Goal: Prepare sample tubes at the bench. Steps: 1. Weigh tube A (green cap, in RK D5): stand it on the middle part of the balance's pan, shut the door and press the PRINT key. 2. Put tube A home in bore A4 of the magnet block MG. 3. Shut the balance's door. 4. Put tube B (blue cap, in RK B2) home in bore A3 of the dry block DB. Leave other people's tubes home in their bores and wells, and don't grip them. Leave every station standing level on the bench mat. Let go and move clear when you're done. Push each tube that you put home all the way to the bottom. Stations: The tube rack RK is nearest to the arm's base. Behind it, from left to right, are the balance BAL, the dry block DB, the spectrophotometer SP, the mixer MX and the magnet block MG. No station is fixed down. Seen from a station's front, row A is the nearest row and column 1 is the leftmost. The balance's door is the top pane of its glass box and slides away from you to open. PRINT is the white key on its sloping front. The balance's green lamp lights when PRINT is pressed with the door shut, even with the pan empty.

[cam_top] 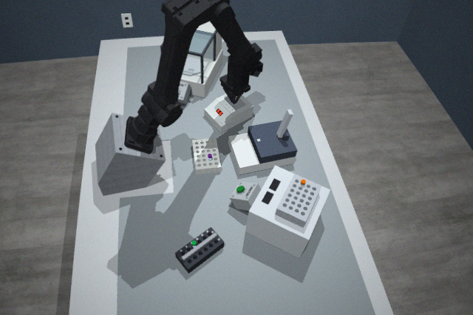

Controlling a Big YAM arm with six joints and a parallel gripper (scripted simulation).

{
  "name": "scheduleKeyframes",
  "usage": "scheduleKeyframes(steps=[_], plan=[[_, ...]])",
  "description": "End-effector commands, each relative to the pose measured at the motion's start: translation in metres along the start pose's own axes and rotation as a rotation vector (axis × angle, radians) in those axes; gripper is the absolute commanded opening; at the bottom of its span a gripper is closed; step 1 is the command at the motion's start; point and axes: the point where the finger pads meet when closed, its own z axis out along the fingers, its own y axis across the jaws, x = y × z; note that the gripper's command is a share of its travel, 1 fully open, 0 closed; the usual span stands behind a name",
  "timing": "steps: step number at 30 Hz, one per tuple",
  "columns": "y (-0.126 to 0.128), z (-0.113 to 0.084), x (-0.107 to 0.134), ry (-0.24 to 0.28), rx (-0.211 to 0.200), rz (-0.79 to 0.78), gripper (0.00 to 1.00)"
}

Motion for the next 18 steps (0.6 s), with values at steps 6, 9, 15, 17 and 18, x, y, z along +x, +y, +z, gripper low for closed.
scheduleKeyframes(steps=[6,9,15,17,18], plan=[[0.0075,-0.0040,-0.0165,-0.020,-0.018,-0.002,0.09],[0.0077,-0.0041,-0.0167,-0.020,-0.018,-0.002,0.09],[0.0081,-0.0042,-0.0167,-0.019,-0.019,-0.002,0.09],[0.0081,-0.0046,-0.0172,-0.021,-0.019,-0.002,0.09],[0.0081,-0.0046,-0.0172,-0.021,-0.019,-0.002,0.09]])
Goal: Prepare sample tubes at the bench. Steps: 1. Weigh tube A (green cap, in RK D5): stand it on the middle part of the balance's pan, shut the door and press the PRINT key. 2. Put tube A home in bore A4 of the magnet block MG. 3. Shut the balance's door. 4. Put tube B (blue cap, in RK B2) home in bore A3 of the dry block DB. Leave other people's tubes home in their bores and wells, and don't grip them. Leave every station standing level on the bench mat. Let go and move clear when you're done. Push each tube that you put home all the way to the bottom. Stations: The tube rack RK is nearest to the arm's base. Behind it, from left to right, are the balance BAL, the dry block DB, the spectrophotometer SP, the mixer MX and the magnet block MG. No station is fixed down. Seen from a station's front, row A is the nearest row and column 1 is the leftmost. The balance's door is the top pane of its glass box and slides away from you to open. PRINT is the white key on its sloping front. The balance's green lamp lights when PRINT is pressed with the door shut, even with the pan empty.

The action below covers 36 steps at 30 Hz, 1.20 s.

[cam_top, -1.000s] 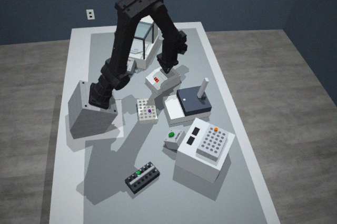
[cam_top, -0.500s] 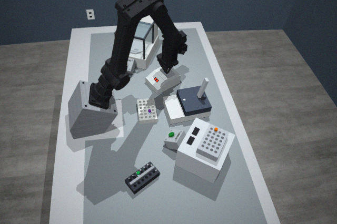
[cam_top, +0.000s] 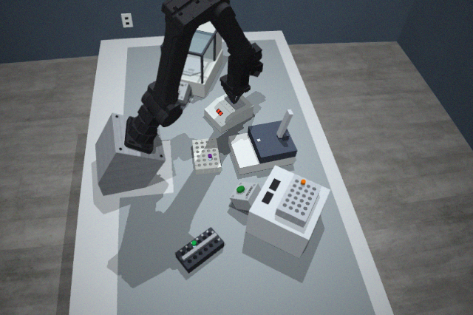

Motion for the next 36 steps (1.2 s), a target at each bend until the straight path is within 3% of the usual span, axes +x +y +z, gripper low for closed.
scheduleKeyframes(steps=[1,15,16,36], plan=[[0.0081,-0.0049,-0.0171,-0.021,-0.019,-0.002,0.09],[0.0090,-0.0051,-0.0173,-0.021,-0.020,-0.002,0.09],[0.0089,-0.0065,-0.0176,-0.022,-0.020,-0.002,0.36],[0.0027,-0.0053,-0.0117,-0.021,-0.011,0.004,0.36]])
